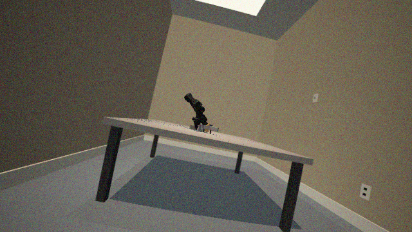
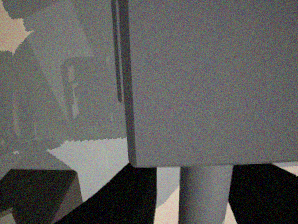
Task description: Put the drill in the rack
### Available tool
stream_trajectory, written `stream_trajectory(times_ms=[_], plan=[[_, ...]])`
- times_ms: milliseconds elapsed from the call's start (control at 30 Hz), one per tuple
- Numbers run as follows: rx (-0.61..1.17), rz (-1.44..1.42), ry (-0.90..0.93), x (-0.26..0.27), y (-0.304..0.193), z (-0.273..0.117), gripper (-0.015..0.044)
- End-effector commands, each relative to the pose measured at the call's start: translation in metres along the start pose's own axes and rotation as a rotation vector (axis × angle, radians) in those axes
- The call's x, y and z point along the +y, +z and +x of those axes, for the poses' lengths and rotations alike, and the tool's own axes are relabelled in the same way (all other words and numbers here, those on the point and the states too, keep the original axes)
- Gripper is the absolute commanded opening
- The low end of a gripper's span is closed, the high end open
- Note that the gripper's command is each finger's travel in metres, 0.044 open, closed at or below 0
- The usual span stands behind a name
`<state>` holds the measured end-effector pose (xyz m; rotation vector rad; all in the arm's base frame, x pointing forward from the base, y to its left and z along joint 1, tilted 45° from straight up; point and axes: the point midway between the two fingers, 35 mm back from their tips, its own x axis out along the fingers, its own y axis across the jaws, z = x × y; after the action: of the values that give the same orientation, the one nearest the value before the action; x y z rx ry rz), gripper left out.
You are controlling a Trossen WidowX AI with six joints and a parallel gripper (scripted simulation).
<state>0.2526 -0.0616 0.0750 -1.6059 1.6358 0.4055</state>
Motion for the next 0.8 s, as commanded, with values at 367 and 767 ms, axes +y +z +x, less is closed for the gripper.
stream_trajectory(times_ms=[367, 767], plan=[[0.005, -0.007, 0.000, 0.000, -0.004, 0.000, 0.0000], [0.005, -0.007, 0.000, 0.000, -0.017, 0.000, 0.0000]])
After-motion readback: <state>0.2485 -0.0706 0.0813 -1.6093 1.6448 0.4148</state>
